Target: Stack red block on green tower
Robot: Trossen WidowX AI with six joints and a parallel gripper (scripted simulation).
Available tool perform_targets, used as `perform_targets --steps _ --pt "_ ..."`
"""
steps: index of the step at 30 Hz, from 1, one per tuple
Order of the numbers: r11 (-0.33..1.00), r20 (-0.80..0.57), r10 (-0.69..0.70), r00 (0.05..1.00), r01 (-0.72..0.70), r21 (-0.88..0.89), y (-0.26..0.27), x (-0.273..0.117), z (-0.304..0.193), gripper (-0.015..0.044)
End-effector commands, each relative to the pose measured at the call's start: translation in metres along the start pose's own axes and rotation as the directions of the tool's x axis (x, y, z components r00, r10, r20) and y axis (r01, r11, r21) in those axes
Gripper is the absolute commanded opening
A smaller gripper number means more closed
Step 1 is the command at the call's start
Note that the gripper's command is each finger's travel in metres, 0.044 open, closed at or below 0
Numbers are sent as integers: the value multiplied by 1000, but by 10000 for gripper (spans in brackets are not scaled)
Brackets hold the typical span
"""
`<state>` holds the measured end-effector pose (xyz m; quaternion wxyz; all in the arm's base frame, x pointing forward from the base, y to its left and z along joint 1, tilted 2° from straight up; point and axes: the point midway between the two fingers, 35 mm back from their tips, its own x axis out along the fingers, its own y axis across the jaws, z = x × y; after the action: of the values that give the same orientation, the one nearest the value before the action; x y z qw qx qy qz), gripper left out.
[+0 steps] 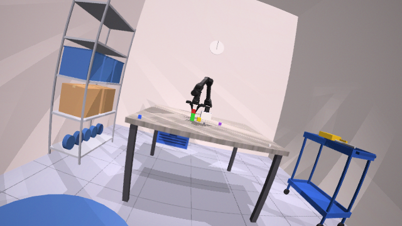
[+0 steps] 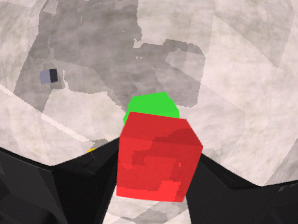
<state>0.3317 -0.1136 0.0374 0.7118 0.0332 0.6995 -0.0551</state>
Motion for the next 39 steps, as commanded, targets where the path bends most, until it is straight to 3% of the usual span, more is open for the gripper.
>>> perform_targets --steps 1,3,20,39 --pt "1000 -1 -4 1000 4 -5 -1 0 0 0" --pt "1000 -1 -4 1000 4 -5 -1 -4 0 0" --pt "1000 0 0 1000 0 0 0 0 0 440" --pt "1000 0 0 1000 0 0 0 0 0 440"
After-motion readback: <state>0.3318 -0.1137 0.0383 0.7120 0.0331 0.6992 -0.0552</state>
